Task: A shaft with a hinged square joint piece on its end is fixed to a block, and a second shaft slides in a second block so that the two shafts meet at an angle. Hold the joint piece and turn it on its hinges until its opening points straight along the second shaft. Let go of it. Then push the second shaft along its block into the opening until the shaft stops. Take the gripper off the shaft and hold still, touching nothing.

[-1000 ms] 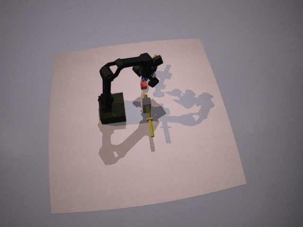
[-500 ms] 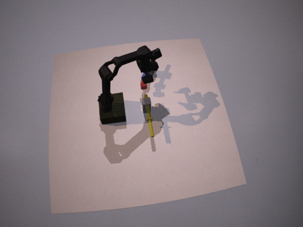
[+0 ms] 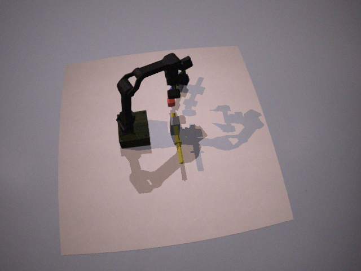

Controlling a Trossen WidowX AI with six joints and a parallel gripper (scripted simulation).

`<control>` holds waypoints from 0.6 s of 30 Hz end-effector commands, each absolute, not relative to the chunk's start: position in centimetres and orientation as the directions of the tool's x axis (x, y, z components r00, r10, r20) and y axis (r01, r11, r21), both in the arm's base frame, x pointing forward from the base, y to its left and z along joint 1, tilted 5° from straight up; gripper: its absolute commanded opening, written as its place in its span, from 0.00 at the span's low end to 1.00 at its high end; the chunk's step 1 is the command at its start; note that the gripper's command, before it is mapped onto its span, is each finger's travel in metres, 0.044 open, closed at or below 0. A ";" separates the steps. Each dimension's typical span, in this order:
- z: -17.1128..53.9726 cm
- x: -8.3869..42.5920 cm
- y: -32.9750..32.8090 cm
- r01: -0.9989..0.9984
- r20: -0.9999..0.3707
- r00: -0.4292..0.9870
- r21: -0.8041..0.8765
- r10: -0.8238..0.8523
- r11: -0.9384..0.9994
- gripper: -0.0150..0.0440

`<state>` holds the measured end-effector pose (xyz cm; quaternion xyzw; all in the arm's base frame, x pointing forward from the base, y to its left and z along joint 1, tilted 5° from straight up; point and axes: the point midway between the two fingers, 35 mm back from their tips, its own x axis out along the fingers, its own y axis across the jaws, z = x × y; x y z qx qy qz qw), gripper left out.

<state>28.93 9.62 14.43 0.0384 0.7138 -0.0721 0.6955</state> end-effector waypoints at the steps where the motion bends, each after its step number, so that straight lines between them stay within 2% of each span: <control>1: 13.9 28.9 8.9 0.262 -0.999 -0.044 -0.022 -0.011 0.965 1.00; 18: 11.9 28.7 5.3 0.740 -0.984 -0.061 0.069 0.169 0.669 1.00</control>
